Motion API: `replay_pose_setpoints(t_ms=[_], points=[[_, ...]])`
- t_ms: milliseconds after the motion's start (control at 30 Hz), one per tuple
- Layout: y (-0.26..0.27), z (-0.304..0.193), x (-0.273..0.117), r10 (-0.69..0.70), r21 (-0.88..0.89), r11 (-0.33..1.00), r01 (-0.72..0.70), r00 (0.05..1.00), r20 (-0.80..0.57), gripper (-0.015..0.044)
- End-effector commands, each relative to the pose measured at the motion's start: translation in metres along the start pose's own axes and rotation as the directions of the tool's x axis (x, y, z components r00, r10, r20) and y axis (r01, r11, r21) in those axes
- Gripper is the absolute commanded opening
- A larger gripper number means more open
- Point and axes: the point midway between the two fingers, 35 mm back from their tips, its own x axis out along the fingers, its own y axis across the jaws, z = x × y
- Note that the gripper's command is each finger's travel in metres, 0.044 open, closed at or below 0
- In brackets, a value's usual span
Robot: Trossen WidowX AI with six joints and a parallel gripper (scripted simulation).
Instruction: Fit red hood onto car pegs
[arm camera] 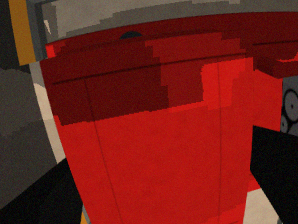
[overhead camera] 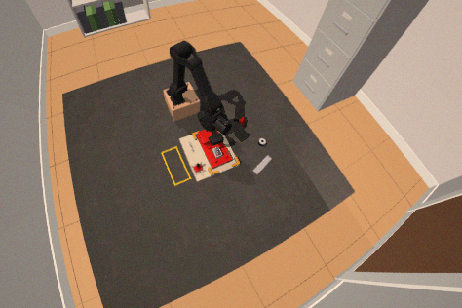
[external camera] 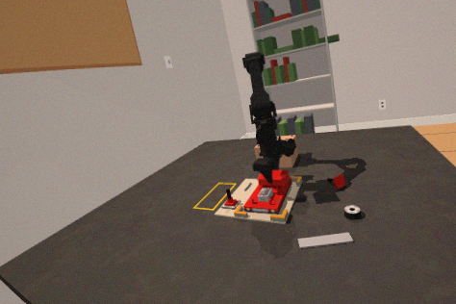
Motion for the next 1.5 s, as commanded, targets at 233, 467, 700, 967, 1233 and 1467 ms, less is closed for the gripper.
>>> replay_pose_setpoints(t_ms=[233,467,700,967,1233,1467], points=[[-0.004,0.001,-0.027,-0.012,0.000,1.000,0.012,1.000,0.004,0.0000],[-0.003,0.001,-0.045,-0.012,0.000,1.000,0.012,1.000,0.004,0.0000],[-0.003,0.001,-0.060,-0.012,0.000,1.000,0.012,1.000,0.004,0.0000],[-0.001,0.000,-0.062,-0.002,0.006,1.000,0.002,1.000,0.001,0.0000],[-0.013,0.001,-0.065,-0.005,0.204,0.979,0.005,1.000,0.001,0.0000],[-0.026,0.002,-0.066,-0.009,0.387,0.922,0.008,1.000,0.002,0.0000]])
